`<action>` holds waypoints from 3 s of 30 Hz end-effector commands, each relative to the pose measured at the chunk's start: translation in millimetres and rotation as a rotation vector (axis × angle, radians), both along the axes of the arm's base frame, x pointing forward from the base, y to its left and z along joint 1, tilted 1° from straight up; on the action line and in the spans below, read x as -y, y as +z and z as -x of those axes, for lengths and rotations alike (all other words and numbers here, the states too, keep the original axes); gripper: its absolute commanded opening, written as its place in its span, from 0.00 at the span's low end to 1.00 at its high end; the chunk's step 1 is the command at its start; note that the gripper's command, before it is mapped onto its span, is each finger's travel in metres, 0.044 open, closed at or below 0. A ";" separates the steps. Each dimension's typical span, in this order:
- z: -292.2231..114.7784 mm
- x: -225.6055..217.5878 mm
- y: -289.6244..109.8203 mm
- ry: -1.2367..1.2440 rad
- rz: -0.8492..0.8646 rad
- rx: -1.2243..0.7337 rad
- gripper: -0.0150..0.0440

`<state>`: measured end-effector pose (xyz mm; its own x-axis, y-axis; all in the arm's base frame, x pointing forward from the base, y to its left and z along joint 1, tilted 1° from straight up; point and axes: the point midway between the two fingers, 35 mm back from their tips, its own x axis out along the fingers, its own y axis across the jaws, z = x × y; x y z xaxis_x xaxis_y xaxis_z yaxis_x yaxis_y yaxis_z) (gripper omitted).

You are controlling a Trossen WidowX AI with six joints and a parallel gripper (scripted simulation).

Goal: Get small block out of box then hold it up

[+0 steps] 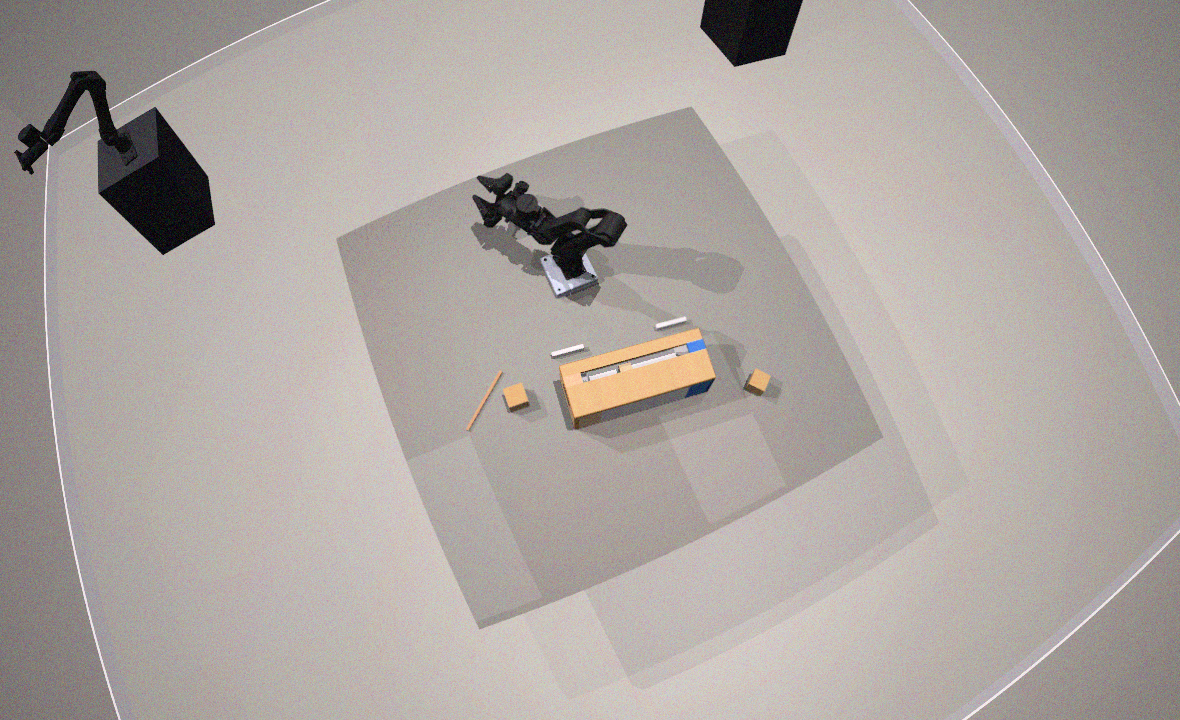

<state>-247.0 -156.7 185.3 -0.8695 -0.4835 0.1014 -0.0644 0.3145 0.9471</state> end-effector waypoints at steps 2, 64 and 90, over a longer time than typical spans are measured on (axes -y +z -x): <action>-1.9 10.6 -1.4 0.035 -0.020 0.013 0.93; -544.1 -101.1 -19.3 2.255 -2.117 -0.391 0.93; -549.4 -104.1 -61.1 2.255 -2.117 -0.390 0.93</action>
<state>302.6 -54.1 130.1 0.0957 0.3157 -0.9440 0.9866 -0.1561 0.0478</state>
